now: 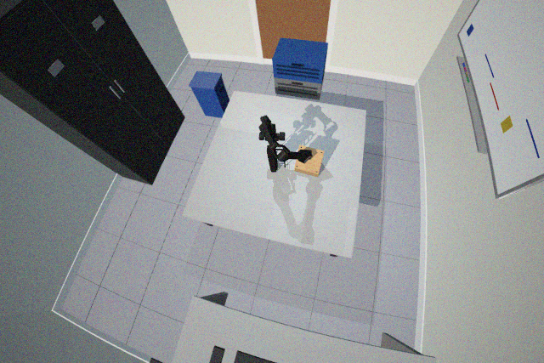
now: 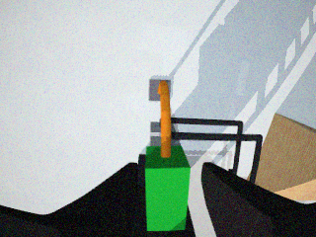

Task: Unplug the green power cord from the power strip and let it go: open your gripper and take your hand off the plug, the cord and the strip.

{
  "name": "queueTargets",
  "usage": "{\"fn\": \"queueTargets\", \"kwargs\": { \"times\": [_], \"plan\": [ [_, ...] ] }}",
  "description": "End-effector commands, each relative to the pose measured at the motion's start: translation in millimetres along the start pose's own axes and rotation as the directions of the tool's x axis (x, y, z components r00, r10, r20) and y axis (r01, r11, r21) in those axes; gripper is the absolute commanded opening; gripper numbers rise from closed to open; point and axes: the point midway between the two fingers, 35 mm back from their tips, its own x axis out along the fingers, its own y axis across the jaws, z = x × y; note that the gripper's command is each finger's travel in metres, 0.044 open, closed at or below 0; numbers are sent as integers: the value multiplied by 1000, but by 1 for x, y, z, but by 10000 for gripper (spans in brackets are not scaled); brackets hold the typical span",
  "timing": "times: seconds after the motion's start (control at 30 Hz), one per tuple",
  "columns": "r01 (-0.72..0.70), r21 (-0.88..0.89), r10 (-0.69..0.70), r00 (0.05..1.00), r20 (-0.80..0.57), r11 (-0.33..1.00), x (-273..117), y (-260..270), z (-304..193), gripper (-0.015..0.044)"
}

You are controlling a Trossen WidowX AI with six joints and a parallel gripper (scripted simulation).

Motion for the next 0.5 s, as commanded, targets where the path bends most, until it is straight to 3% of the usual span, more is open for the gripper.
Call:
{"fn": "queueTargets", "kwargs": {
  "times": [0.0,0.47],
  "plan": [
    [0,7,0,1000,-6,1000,1,-1,-7,160],
    [0,7,0,1000,-7,1000,4,-2,-20,160]
  ]
}}
